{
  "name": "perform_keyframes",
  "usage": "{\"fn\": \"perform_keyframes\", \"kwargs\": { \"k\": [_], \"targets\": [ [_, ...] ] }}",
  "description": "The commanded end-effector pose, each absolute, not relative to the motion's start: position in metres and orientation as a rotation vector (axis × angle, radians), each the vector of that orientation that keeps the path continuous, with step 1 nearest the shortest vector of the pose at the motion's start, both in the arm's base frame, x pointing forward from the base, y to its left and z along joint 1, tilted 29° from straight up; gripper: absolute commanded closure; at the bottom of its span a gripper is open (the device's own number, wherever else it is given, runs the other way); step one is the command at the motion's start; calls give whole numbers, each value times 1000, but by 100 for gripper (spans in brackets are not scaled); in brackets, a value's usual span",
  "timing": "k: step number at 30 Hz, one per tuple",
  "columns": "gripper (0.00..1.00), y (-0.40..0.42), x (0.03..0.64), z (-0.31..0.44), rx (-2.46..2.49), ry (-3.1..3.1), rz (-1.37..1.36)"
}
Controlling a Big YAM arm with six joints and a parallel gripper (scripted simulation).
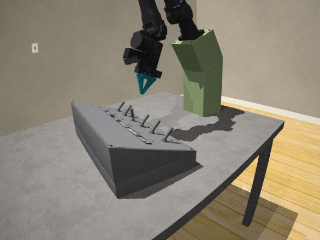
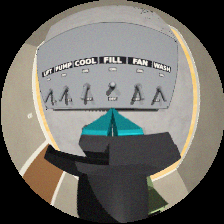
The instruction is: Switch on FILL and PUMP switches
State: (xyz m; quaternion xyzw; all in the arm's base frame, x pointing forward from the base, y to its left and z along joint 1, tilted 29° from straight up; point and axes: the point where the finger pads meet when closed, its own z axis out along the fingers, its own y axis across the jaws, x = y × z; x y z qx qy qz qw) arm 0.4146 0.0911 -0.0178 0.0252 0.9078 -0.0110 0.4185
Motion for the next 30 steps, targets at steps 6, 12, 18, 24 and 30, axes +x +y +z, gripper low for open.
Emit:
{"fn": "perform_keyframes", "kwargs": {
  "k": [6, 12, 18, 24, 30],
  "targets": [
    [100, 97, 381, 14, 69, 2279, -16],
    [100, 97, 372, 24, 72, 2278, -15],
    [100, 98, 372, 17, 65, 2297, -27],
    [100, 172, 374, 5, 72, 2305, -19],
    [100, 245, 356, -9, 63, 2287, -19]
  ]
}}
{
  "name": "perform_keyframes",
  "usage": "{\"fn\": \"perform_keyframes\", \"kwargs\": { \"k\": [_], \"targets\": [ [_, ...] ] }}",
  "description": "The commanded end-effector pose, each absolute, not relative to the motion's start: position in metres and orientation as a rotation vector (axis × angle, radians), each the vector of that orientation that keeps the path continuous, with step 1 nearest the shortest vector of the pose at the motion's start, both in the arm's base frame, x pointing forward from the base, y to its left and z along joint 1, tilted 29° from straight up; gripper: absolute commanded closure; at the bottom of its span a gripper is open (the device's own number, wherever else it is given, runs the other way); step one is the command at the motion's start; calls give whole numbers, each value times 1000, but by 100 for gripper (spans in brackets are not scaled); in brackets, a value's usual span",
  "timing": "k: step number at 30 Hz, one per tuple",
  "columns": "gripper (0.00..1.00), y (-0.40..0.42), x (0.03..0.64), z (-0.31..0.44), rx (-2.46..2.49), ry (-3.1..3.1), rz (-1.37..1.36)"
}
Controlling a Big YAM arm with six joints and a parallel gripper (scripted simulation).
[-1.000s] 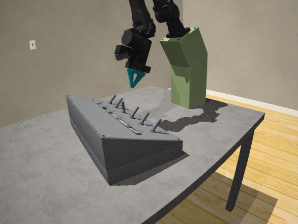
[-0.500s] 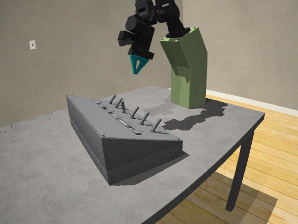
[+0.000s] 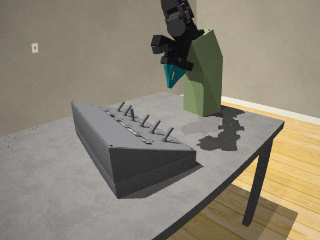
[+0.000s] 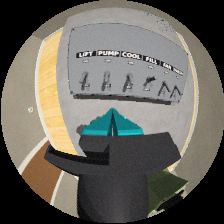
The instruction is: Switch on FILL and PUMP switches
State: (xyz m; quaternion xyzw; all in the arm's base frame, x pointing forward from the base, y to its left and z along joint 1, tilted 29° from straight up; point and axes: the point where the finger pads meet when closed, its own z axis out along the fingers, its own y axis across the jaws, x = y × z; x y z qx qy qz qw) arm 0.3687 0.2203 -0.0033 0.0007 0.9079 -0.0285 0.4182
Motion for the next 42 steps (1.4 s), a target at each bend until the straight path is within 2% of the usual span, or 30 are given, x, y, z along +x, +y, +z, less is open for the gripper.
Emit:
{"fn": "perform_keyframes", "kwargs": {
  "k": [1, 42],
  "targets": [
    [100, 248, 355, -10, 63, 2285, -18],
    [100, 245, 357, -4, 73, 2276, -9]
  ]
}}
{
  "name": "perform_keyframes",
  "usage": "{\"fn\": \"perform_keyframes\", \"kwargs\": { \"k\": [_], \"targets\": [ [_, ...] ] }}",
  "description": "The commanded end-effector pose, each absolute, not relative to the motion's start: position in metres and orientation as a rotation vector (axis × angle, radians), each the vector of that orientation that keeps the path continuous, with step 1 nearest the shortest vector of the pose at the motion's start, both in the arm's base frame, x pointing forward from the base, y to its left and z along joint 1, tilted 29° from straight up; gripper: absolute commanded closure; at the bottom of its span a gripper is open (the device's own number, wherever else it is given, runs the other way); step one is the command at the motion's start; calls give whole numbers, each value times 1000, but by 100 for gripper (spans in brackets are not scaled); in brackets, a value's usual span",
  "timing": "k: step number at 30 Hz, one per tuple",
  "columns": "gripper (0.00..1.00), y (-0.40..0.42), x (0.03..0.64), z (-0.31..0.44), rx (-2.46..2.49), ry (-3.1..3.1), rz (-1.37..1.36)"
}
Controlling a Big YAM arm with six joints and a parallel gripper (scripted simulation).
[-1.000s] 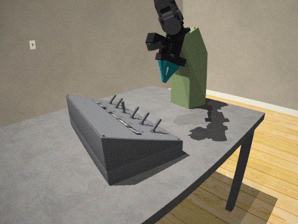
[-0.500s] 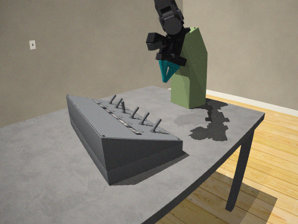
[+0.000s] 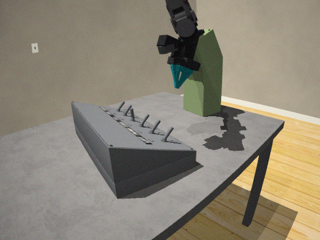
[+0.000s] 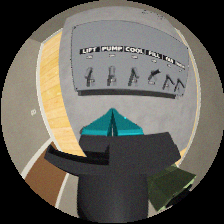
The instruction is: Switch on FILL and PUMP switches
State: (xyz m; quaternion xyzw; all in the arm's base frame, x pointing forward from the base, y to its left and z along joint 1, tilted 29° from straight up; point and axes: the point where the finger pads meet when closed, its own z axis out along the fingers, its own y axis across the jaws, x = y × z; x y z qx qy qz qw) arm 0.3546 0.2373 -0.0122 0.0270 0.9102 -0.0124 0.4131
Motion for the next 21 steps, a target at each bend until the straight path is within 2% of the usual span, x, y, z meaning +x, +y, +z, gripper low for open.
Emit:
{"fn": "perform_keyframes", "kwargs": {
  "k": [1, 21],
  "targets": [
    [100, 244, 359, -6, 74, 2276, -11],
    [100, 239, 389, -32, 76, 2275, -20]
  ]
}}
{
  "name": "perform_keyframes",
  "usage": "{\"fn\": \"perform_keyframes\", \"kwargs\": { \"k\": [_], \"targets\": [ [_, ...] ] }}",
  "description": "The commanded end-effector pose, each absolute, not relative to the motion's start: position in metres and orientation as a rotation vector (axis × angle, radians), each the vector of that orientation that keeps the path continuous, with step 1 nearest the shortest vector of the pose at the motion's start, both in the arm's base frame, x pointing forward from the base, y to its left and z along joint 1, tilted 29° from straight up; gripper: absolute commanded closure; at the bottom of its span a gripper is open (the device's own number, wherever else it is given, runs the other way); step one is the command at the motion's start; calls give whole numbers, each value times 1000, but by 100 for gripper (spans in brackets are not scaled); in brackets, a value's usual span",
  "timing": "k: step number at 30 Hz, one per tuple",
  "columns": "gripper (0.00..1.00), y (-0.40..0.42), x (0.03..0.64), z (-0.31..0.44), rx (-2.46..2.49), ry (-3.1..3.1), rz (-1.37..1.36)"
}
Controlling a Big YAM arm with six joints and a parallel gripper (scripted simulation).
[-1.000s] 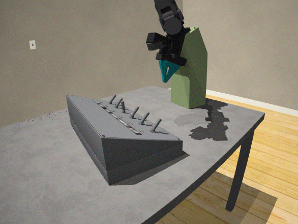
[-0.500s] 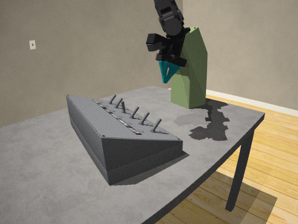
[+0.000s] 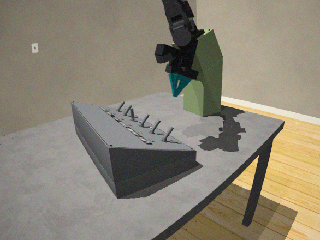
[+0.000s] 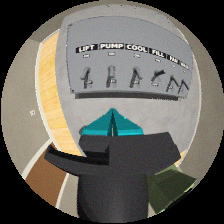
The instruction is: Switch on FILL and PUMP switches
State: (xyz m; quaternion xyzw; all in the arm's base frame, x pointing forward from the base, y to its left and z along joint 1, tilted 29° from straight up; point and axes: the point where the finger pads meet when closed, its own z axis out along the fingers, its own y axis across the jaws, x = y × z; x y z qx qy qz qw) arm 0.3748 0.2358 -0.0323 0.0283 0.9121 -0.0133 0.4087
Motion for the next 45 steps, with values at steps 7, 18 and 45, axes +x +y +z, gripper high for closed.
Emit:
{"fn": "perform_keyframes", "kwargs": {
  "k": [7, 18, 45],
  "targets": [
    [100, 237, 405, -47, 75, 2276, -22],
    [100, 234, 433, -74, 73, 2278, -26],
    [100, 238, 455, -89, 69, 2269, -12]
  ]
}}
